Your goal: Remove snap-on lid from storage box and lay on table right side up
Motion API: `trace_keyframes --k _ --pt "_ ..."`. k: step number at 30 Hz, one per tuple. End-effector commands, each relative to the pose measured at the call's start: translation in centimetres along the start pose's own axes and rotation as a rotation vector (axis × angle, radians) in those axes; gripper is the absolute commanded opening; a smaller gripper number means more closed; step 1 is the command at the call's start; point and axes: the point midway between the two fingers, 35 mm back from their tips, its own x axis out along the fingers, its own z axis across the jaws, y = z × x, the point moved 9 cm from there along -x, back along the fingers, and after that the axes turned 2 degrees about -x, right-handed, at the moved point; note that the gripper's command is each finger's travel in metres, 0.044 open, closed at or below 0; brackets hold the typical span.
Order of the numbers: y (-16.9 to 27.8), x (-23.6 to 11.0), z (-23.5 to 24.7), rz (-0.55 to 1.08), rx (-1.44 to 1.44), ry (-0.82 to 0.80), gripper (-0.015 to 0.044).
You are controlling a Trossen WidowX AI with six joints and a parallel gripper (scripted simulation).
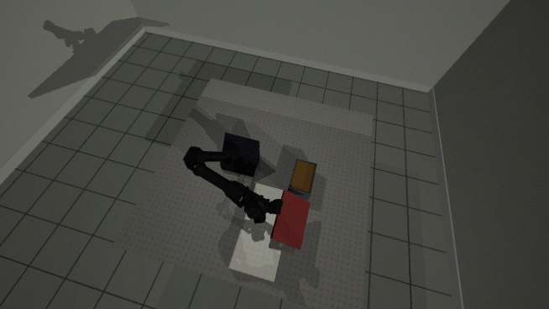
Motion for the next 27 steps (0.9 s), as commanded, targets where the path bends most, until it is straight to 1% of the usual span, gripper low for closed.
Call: trace_keyframes --k 1,27 --pt "0.1 0.2 0.0 0.004 -0.005 -0.015 0.0000" --pt "0.1 1.5 -1.6 0.004 -0.006 -0.015 0.0000"
